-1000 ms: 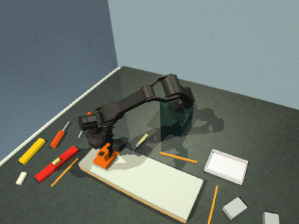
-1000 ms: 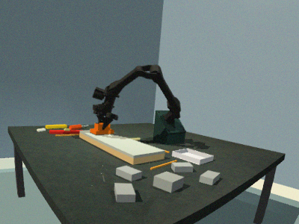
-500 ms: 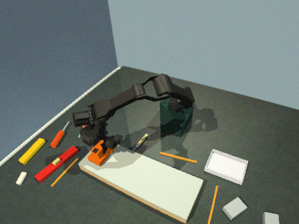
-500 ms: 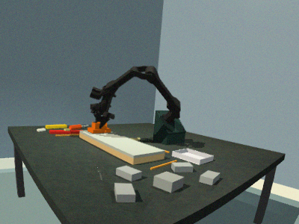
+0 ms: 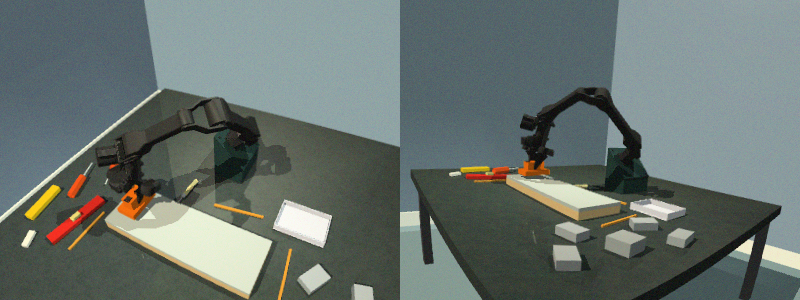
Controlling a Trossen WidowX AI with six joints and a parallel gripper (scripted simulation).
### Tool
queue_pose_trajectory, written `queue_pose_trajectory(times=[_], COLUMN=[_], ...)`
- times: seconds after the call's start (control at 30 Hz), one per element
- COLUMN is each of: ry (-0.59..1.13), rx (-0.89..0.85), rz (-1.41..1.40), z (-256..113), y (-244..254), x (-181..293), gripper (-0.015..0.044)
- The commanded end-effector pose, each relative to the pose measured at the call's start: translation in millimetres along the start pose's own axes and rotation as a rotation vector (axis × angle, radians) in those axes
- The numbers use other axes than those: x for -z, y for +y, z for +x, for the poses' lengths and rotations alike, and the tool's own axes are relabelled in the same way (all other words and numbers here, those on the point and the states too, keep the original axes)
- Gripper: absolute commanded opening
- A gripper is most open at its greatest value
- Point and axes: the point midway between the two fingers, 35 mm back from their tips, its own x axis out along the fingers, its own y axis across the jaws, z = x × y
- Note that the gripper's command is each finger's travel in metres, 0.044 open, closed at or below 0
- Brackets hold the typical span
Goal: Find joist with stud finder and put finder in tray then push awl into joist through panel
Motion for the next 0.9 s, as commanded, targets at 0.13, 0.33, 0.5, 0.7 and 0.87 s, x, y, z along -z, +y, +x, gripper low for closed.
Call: queue_pose_trajectory(times=[0.13,0.33,0.5,0.7,0.87], ry=[-0.022,-0.022,-0.019,-0.006,0.004], rx=[0.018,0.018,0.020,0.028,0.032], rz=[-0.011,-0.011,-0.027,-0.112,-0.193], z=[-55.2,-84.7,-84.6,-83.0,-80.6], y=[-6.5,-5.5,0.9,37.0,72.0], x=[-18.0,-22.3,-25.7,-41.9,-53.7], gripper=[0.0000,0.0000,0.0000,0.0000,0.0000])
